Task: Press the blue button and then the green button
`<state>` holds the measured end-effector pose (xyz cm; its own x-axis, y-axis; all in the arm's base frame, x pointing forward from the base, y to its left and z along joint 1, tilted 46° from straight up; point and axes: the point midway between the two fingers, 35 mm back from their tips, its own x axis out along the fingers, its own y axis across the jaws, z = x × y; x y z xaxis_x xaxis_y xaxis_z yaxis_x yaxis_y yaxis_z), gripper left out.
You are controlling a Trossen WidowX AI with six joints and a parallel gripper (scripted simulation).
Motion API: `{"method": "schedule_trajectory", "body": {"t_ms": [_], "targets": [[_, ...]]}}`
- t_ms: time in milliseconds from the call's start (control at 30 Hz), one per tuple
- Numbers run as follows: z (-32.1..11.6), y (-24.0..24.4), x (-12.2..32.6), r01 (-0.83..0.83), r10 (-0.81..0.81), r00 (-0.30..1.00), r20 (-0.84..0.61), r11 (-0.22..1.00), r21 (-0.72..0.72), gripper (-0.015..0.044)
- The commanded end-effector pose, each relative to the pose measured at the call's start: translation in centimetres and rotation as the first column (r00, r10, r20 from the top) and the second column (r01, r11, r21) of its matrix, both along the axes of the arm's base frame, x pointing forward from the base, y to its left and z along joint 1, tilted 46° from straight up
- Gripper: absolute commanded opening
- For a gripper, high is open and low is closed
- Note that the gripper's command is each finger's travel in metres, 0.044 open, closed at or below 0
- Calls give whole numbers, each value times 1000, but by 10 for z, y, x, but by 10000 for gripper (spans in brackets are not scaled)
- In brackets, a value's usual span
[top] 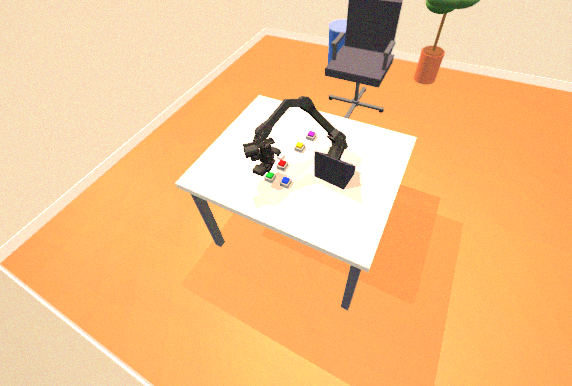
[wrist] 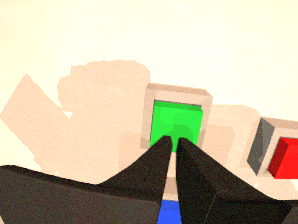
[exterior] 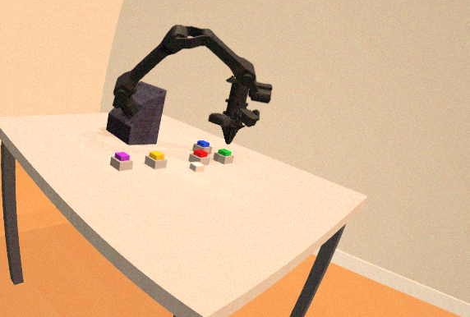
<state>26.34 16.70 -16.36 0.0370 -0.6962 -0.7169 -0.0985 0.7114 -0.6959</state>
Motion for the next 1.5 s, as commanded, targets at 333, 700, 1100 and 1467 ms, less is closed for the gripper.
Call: {"method": "schedule_trajectory", "body": {"t_ms": [333, 700, 1100, 1467], "targets": [[-16, -20, -1, -2, 1, 1000, -10, 1000, -13, 20], [-20, -24, -1, -1, 1, 1000, -10, 1000, -13, 20], [-20, -24, -1, -1, 1, 1000, -10, 1000, -13, 20], [21, 19, -19, -9, 8, 1000, -18, 1000, -6, 125]]}}
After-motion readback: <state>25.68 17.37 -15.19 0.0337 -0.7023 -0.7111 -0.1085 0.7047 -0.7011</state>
